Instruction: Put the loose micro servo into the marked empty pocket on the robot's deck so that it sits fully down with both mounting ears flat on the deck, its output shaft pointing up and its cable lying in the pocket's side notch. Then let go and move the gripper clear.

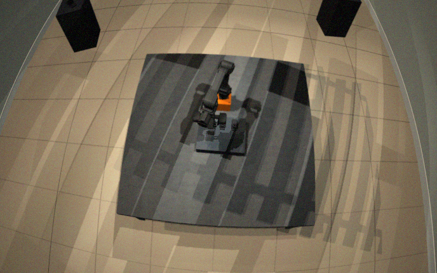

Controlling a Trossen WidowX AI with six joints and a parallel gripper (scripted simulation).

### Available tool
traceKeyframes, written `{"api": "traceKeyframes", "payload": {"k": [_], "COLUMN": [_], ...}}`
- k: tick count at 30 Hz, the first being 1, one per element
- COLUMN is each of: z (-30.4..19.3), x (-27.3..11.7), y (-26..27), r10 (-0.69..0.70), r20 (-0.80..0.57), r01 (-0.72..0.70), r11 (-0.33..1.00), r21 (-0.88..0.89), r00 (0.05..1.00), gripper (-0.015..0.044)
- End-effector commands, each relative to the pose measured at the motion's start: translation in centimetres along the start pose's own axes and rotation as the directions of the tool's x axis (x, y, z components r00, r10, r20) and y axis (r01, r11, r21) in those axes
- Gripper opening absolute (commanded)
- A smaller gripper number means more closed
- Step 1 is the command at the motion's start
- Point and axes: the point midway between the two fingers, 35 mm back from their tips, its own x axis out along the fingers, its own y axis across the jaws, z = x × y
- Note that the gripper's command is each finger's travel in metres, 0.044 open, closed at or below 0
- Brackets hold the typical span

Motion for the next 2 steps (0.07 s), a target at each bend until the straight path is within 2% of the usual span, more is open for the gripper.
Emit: {"api": "traceKeyframes", "payload": {"k": [1,2], "z": [0.07,0.07], "x": [-0.13,-0.13], "y": [-0.01,-0.01], "r10": [0.000,0.000], "r20": [0.003,0.003], "r01": [0.000,0.000], "r11": [1.000,1.000], "r21": [-0.006,-0.006], "r00": [1.000,1.000], "gripper": [0.0440,0.0440]}}
